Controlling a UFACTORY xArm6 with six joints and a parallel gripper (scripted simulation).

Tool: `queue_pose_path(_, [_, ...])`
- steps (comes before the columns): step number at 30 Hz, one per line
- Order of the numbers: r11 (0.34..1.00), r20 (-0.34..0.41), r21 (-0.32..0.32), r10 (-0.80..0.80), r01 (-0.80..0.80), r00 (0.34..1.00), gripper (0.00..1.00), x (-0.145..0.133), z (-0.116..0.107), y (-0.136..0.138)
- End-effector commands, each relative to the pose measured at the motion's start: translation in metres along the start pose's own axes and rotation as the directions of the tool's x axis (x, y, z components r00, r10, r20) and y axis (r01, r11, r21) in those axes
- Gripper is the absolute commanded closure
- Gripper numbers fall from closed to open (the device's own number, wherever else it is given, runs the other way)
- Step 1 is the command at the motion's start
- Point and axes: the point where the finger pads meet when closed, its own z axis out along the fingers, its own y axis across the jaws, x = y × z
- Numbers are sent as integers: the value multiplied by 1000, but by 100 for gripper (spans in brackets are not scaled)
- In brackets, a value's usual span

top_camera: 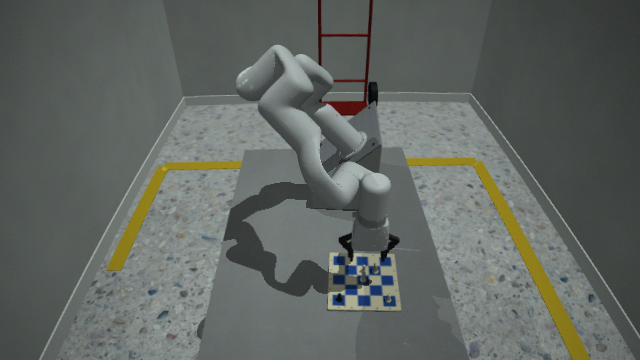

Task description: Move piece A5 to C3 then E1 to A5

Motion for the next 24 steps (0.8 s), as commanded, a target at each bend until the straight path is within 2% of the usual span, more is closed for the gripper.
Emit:
queue_pose_path(1, [991, 3, 1, -133, 133, 991, 0, -19, 1, 14])
queue_pose_path(5, [934, 4, 2, -357, 357, 934, 0, -51, 7, 43])
queue_pose_path(11, [814, 4, 1, -580, 580, 814, 0, -72, 11, 68])
queue_pose_path(15, [806, 3, 0, -592, 592, 806, 0, -72, 12, 69])
queue_pose_path(16, [806, 3, 0, -592, 592, 806, 66, -72, 12, 69])
queue_pose_path(24, [806, 3, 0, -592, 592, 806, 66, -72, 12, 69])
